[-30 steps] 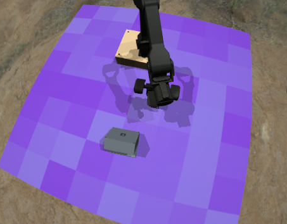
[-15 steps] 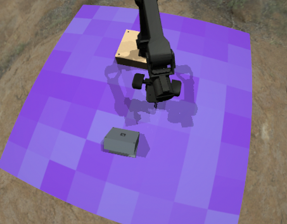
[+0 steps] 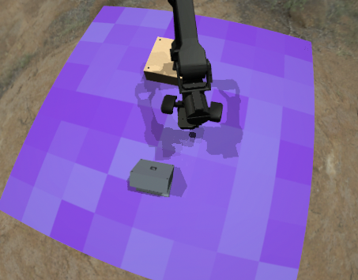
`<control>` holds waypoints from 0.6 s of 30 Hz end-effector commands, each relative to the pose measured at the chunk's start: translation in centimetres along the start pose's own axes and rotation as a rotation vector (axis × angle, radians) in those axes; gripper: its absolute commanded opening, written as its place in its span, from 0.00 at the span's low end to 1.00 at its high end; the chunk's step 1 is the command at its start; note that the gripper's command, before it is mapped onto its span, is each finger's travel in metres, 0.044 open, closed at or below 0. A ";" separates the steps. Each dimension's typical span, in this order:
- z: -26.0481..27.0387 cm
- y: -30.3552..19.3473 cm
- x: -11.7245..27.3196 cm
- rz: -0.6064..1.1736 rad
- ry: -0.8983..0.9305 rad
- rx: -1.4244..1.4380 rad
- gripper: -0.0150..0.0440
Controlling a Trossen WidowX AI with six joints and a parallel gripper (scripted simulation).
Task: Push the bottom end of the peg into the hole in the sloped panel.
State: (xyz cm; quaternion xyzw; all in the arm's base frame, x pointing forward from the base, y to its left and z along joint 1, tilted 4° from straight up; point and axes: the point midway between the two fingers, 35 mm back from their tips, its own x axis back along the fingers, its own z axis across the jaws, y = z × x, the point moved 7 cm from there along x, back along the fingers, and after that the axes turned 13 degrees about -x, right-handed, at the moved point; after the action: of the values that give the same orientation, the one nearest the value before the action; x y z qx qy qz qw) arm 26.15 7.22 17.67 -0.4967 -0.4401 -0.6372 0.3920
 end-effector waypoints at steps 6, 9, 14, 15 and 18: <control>-0.8 0.4 -0.3 -0.056 0.038 0.002 0.25; -1.0 0.6 -0.4 -0.077 0.049 0.002 0.25; -1.4 0.9 -0.5 -0.111 0.065 0.002 0.25; -1.5 0.9 -0.5 -0.118 0.069 0.002 0.25; -1.7 1.1 -0.6 -0.139 0.078 0.002 0.25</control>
State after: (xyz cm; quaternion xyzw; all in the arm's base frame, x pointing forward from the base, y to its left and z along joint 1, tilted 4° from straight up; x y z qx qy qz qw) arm 26.78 5.65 17.27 -0.4485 -0.4558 -0.6755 0.3671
